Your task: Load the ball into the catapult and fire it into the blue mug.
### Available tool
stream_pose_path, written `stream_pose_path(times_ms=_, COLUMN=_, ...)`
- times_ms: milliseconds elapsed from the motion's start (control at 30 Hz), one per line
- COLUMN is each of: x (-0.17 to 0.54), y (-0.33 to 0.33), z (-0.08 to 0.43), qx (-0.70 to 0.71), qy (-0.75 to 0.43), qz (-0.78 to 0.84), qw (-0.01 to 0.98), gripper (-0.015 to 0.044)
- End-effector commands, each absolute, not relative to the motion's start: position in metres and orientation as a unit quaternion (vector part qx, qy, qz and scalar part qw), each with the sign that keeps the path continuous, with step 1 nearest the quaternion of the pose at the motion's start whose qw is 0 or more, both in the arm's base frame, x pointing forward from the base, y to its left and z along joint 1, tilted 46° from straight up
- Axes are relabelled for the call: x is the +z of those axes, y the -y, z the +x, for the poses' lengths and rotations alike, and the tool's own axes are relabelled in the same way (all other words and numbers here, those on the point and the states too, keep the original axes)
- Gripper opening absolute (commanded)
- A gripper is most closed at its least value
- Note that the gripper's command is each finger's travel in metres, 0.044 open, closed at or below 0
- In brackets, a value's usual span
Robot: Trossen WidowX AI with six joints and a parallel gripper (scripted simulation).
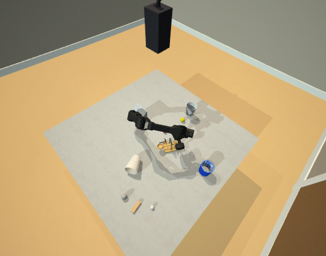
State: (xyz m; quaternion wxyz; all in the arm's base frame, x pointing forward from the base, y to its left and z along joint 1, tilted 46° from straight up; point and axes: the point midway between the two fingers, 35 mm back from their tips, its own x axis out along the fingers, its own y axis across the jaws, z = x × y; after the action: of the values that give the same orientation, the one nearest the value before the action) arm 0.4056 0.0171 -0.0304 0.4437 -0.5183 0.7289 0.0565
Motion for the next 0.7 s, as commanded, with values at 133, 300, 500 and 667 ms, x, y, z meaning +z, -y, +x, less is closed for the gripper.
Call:
stream_pose_path(times_ms=133, x=-0.04, y=-0.008, z=0.404, qx=0.057, qy=-0.728, qz=-0.521, qw=0.442, gripper=0.044)
stream_pose_path(times_ms=300, x=-0.046, y=-0.002, z=0.404, qx=0.057, qy=-0.728, qz=-0.521, qw=0.442, gripper=0.044)
stream_pose_path(times_ms=500, x=-0.052, y=0.005, z=0.403, qx=0.057, qy=-0.728, qz=-0.521, qw=0.442, gripper=0.044)
stream_pose_path(times_ms=667, x=-0.052, y=0.006, z=0.403, qx=0.056, qy=-0.729, qz=-0.519, qw=0.443, gripper=0.0414)
